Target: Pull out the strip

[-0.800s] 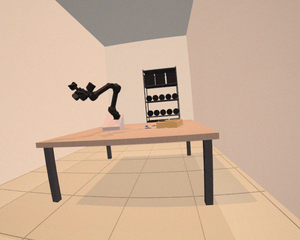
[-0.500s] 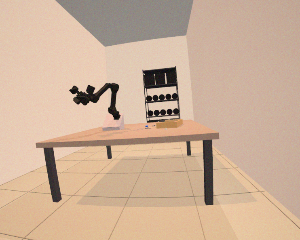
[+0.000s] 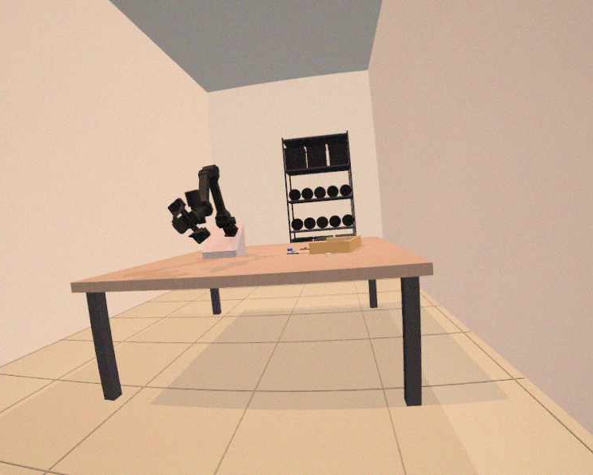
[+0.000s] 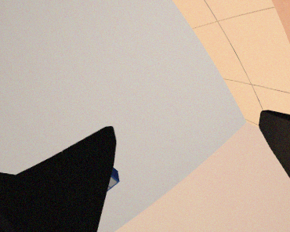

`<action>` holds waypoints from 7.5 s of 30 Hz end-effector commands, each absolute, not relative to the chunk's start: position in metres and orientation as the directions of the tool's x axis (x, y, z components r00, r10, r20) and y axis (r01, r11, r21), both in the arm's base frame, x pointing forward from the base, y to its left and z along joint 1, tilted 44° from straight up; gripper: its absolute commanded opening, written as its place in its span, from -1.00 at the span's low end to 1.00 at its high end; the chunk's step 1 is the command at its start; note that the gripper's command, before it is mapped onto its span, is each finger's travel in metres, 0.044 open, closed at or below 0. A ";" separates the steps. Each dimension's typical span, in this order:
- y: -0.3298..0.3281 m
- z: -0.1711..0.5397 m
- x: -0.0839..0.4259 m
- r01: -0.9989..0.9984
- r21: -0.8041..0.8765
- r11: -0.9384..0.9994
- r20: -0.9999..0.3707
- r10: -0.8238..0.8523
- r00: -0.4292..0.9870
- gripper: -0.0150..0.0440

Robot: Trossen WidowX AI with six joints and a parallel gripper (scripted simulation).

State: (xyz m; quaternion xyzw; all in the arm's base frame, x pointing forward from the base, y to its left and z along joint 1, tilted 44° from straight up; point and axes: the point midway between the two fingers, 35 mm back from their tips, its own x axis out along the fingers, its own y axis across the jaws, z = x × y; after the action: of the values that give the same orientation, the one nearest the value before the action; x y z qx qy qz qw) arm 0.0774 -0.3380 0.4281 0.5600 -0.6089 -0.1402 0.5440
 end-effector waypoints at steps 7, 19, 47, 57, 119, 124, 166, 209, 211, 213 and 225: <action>-0.316 0.330 0.223 -0.074 0.973 0.217 0.226 -0.853 0.471 0.86; -0.185 0.217 0.349 0.529 0.717 0.454 -0.098 -0.685 0.722 0.86; 0.098 0.066 0.313 -0.075 -0.694 0.716 -0.411 -0.309 0.858 0.86; 0.098 0.066 0.313 -0.075 -0.694 0.716 -0.411 -0.309 0.858 0.86; 0.091 -0.102 0.411 0.134 -0.674 0.726 -0.722 -0.686 0.084 -0.49; 0.086 -0.108 0.412 0.134 -0.675 0.726 -0.722 -0.687 0.084 -0.49; 0.062 -0.135 0.414 0.135 -0.677 0.724 -0.720 -0.689 0.084 -0.49; 0.060 -0.137 0.415 0.135 -0.677 0.724 -0.720 -0.689 0.084 -0.49; 0.060 -0.137 0.415 0.135 -0.677 0.724 -0.720 -0.689 0.084 -0.49; 0.060 -0.138 0.415 0.135 -0.677 0.724 -0.720 -0.689 0.084 -0.49; 0.059 -0.139 0.416 0.135 -0.677 0.724 -0.720 -0.689 0.085 -0.49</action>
State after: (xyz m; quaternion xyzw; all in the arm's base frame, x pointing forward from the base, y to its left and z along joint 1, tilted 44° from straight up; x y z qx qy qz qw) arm 0.4155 0.0627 -0.1357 0.2259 -0.6087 0.2926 -0.7020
